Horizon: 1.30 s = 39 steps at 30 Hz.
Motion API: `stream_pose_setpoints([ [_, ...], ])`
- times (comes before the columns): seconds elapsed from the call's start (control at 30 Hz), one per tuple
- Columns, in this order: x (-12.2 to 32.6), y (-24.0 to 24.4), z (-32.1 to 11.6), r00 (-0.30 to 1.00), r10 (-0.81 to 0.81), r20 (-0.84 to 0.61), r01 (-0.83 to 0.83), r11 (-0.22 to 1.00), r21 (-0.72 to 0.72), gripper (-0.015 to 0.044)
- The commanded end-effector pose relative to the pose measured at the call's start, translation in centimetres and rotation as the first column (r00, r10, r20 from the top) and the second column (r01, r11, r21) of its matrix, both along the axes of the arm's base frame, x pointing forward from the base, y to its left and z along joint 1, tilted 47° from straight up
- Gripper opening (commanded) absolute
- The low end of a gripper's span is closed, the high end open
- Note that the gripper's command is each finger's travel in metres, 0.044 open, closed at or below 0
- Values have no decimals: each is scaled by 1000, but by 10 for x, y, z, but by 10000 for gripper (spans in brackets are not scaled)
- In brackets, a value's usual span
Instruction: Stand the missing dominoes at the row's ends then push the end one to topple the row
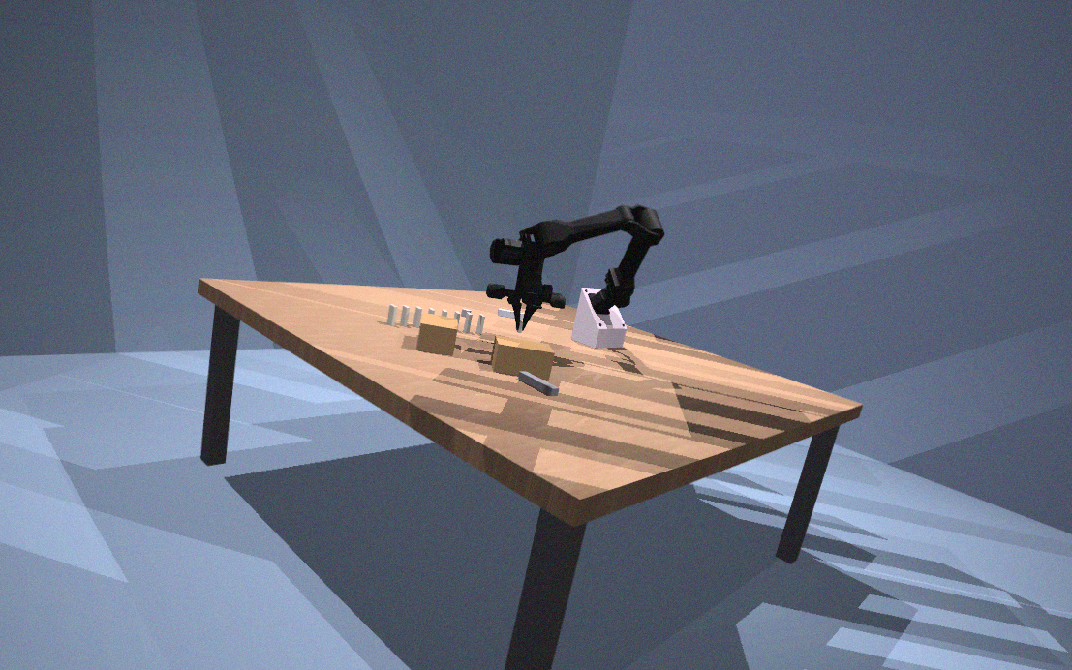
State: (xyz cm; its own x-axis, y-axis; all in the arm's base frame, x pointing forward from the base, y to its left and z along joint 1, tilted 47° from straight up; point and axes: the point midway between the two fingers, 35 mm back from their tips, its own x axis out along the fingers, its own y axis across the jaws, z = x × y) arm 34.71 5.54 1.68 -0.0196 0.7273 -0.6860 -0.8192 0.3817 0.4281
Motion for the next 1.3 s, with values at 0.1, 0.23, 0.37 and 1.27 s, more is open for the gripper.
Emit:
stream_pose_setpoints([
  [0.1,1,-68,63,1000,-11,24,11,1000,-8,22],
  [0.23,1,-82,75,1000,-11,23,11,1000,-9,22],
  [0.37,0,-80,77,1000,-17,17,17,1000,-9,22],
  [1.27,-138,48,210,683,-516,-516,511,843,-167,22],
])
